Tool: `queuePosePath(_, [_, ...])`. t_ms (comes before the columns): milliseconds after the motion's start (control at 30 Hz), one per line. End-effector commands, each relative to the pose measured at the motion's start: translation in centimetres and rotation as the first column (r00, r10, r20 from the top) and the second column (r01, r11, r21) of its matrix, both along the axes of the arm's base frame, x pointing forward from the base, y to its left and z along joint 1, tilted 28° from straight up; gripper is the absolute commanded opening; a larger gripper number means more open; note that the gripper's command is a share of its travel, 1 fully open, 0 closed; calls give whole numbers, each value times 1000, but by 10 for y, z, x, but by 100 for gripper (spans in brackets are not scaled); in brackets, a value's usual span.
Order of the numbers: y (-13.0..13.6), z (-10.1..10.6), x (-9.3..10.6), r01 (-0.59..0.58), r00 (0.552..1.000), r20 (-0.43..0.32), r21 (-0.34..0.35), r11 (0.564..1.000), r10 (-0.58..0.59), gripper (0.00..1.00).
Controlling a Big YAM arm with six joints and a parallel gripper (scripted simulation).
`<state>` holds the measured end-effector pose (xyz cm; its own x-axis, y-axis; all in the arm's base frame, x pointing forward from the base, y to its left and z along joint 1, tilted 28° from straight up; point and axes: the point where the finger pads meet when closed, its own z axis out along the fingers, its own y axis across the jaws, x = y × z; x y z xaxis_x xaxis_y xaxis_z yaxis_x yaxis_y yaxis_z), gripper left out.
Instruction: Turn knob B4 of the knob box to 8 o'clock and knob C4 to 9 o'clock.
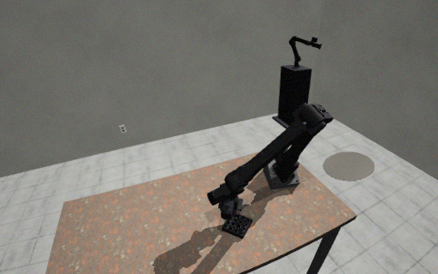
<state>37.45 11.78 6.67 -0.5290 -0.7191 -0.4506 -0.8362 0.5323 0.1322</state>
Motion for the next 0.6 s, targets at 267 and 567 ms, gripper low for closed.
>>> queuePosePath(267, [1, -7, -3, -12, 1000, -8, -4, 1000, 12, 8])
queuePosePath(567, [1, -7, -3, -72, 997, 21, -14, 997, 72, 8])
